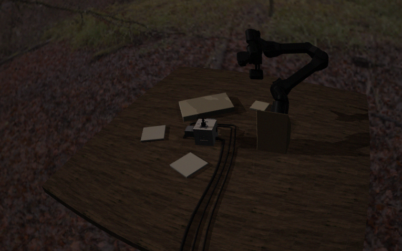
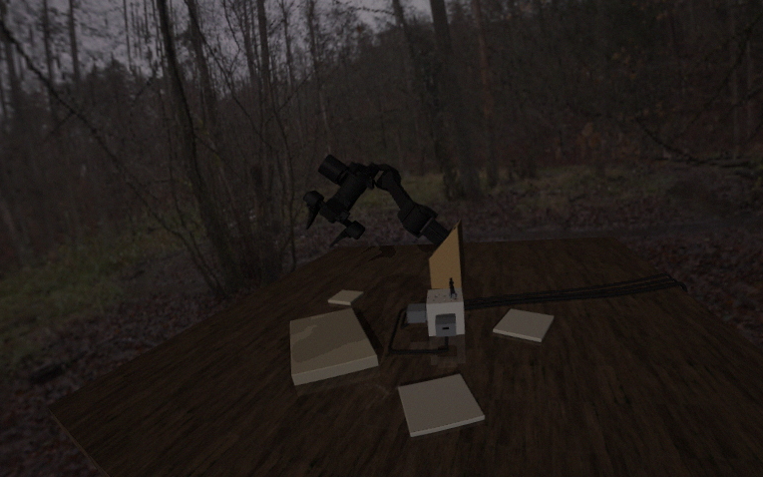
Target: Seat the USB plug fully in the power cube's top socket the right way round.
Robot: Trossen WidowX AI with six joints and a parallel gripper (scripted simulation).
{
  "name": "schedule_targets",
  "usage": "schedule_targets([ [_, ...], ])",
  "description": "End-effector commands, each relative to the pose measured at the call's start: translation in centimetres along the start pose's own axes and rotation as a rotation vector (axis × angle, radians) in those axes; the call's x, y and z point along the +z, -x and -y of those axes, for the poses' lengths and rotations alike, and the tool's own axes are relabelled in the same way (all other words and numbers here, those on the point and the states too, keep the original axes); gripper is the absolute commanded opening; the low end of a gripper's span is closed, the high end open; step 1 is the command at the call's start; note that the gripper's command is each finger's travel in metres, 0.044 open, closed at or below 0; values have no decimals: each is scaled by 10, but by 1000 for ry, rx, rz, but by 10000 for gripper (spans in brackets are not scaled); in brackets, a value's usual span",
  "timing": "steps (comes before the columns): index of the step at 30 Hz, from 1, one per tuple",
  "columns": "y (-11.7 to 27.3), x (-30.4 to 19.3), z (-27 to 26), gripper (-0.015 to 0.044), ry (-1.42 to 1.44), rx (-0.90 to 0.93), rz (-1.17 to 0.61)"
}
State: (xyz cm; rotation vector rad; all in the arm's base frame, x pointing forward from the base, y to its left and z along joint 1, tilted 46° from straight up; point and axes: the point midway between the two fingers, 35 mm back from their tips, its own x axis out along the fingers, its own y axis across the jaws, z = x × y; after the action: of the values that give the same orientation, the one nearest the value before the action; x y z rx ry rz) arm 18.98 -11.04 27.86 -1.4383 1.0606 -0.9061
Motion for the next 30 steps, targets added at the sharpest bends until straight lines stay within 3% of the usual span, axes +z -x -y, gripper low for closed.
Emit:
schedule_targets([
  [1, 0, 2, 0, 426, -8, 1, 6],
  [12, 33, 115, -35, 440, -469, 224, 274],
  [30, 83, 181, -98, 440, -789, 553, 246],
])
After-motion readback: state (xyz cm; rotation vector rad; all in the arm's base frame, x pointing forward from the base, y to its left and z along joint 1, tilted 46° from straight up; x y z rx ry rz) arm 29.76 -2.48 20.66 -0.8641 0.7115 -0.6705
